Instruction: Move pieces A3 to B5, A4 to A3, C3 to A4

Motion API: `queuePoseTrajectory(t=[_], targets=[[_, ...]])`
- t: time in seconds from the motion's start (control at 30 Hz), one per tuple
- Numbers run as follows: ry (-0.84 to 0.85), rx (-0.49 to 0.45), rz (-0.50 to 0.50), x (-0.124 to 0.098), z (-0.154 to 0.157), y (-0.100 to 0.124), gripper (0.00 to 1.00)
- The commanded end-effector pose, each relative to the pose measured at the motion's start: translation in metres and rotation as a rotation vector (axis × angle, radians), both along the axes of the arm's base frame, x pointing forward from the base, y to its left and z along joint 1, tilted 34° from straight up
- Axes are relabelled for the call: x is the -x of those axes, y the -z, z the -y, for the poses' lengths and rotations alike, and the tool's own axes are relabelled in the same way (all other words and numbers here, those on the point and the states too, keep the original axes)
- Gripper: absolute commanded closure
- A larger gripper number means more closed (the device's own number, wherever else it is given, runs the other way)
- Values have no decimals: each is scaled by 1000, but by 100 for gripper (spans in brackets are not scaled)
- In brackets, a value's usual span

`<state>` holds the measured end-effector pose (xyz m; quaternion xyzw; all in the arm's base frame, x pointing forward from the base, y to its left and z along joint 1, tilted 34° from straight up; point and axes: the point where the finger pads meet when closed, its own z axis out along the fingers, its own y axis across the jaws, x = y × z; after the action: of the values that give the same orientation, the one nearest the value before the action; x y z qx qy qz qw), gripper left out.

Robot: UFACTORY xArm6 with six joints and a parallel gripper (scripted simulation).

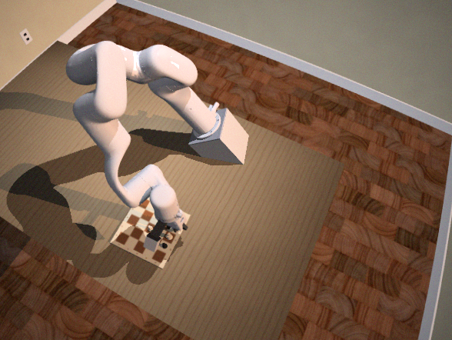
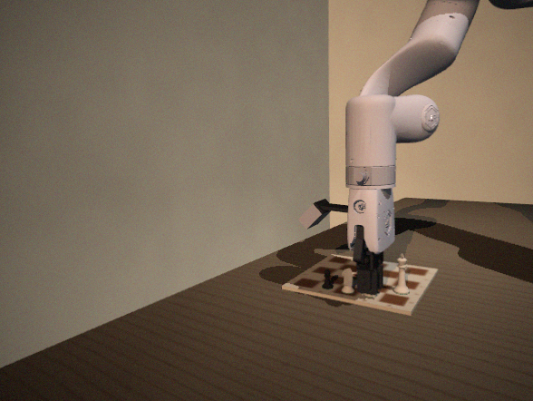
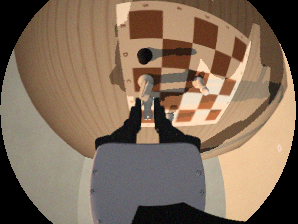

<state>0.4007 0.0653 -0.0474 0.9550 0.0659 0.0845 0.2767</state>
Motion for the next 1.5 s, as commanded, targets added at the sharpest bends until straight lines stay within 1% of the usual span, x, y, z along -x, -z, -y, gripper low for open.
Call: queuePoseTrajectory(t=[0.0,0.07,0.1,0.5,0.63,0.77,0.93,1.0,1.27,1.47], targets=[[-1,-2,3,-1,-1,-1,70],[-1,-2,3,-1,-1,-1,70],[-1,-2,3,-1,-1,-1,63],[-1,-2,3,-1,-1,-1,63],[-1,-2,3,0,-3,-5,63],[-1,-2,3,2,-10,-15,63],[-1,-2,3,7,-23,-36,63],[-1,-2,3,7,-23,-36,63],[-1,-2,3,15,-43,-68,63],[-1,-2,3,17,-47,-76,63]])
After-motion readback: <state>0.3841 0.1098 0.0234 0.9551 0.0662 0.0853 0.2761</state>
